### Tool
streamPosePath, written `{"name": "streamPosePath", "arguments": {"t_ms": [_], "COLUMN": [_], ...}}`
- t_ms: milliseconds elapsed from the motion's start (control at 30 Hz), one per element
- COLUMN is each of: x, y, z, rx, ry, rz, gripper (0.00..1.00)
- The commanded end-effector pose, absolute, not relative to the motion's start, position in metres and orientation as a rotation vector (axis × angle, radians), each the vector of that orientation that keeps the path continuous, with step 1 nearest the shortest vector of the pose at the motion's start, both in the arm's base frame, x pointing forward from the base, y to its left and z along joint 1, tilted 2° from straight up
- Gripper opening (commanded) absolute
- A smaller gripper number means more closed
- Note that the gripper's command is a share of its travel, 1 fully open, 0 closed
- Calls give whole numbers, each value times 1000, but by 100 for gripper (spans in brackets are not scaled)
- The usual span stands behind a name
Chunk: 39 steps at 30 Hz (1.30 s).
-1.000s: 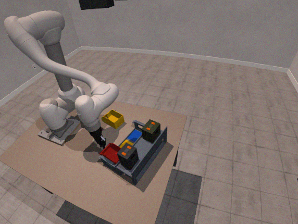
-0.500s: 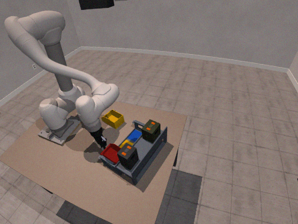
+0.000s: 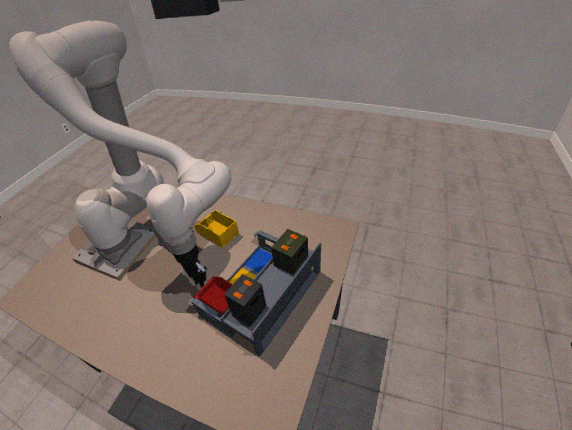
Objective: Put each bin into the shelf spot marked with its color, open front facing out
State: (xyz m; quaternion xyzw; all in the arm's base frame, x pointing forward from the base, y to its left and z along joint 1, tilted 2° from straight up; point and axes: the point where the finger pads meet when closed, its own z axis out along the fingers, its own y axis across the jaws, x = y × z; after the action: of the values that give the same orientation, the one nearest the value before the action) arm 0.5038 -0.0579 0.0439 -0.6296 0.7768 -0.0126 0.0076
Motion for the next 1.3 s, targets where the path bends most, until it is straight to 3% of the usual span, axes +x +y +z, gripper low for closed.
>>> {"name": "streamPosePath", "arguments": {"t_ms": [0,1267], "x": [505,529], "y": [-58,-63], "z": [44,45], "rx": [-1968,-1968], "ry": [2428,2428], "rz": [-39,-39], "gripper": [10,10]}}
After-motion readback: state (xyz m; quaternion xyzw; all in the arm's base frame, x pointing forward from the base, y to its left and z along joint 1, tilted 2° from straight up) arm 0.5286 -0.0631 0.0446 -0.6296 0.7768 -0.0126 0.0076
